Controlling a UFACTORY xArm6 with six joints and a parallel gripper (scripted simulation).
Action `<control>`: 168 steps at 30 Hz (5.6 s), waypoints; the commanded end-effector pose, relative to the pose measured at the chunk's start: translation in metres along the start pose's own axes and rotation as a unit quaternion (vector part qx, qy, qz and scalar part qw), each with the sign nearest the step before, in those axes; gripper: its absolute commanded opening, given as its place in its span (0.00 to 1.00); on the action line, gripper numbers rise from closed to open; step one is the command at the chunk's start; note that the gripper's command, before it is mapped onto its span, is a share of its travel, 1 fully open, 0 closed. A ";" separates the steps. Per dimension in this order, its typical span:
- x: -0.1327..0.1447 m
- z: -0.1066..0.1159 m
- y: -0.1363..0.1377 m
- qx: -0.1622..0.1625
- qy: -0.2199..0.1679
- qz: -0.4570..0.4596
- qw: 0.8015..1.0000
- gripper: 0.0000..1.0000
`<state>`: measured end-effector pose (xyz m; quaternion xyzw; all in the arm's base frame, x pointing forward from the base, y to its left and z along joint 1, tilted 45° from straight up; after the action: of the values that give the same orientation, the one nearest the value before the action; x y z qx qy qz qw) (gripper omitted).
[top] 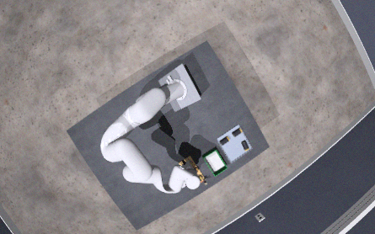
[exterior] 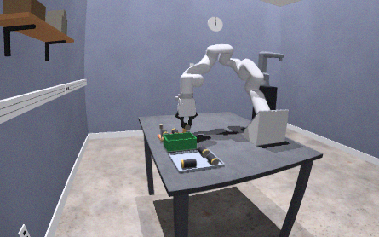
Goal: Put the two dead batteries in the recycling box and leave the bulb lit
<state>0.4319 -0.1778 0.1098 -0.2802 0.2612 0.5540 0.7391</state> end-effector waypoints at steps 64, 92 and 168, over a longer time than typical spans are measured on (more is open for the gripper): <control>0.000 -0.030 -0.001 -0.002 0.000 0.000 1.000 0.51; 0.000 0.035 -0.001 -0.002 0.000 0.000 1.000 0.51; 0.016 0.084 -0.063 -0.002 0.000 0.005 1.000 0.51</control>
<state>0.5018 -0.1226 0.1644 -0.2787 0.2630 0.5579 0.7361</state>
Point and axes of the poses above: the point where the finger pads meet when closed, its own z axis back along the fingers, its own y axis across the jaws, x = y × z, the point moved 3 cm from there along z, back along the fingers, and after that the axes turned 14 degrees about -z, right-handed, at the moved point
